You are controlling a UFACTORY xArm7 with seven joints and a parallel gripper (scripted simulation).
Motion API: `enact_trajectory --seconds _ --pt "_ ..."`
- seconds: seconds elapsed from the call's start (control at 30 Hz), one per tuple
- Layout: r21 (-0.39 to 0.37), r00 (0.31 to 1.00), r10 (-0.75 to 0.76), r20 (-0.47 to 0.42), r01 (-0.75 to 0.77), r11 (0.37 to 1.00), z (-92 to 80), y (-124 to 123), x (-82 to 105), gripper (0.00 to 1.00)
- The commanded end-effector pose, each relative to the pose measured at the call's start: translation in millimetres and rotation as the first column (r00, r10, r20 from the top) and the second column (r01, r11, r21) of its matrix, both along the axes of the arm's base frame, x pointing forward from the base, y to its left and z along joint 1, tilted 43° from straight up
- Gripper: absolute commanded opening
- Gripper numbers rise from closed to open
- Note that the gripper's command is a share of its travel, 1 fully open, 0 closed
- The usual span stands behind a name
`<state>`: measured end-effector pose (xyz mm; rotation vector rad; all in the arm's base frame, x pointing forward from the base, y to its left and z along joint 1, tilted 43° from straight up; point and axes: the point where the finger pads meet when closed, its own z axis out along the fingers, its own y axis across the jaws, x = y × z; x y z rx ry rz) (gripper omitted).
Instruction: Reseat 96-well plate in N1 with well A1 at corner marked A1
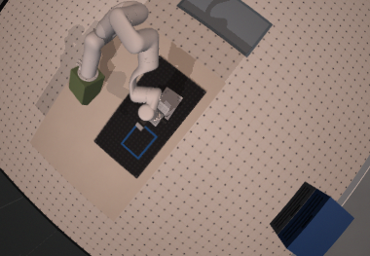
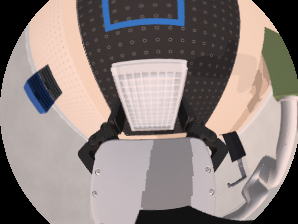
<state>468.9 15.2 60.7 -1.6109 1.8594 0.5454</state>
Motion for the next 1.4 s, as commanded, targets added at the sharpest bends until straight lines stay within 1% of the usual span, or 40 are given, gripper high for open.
enact_trajectory --seconds 0.0,0.47,0.53,1.03,1.1,1.37 --pt "-0.001 1.000 -0.003 0.004 0.003 1.000 -4.7 -8 1.3 0.00" --pt "-0.001 1.000 -0.003 0.004 0.003 1.000 -37.7 -41 -0.4 0.00" --pt "-0.001 1.000 -0.003 0.004 0.003 1.000 -37.7 -41 -0.4 0.00" --pt "-0.002 1.000 -0.003 0.003 0.003 1.000 -73.2 -76 -2.1 0.00" --pt "-0.002 1.000 -0.003 0.003 0.003 1.000 -73.2 -76 -2.1 0.00" --pt "-0.002 1.000 -0.002 0.003 0.002 1.000 -92.0 -95 -3.1 0.00"
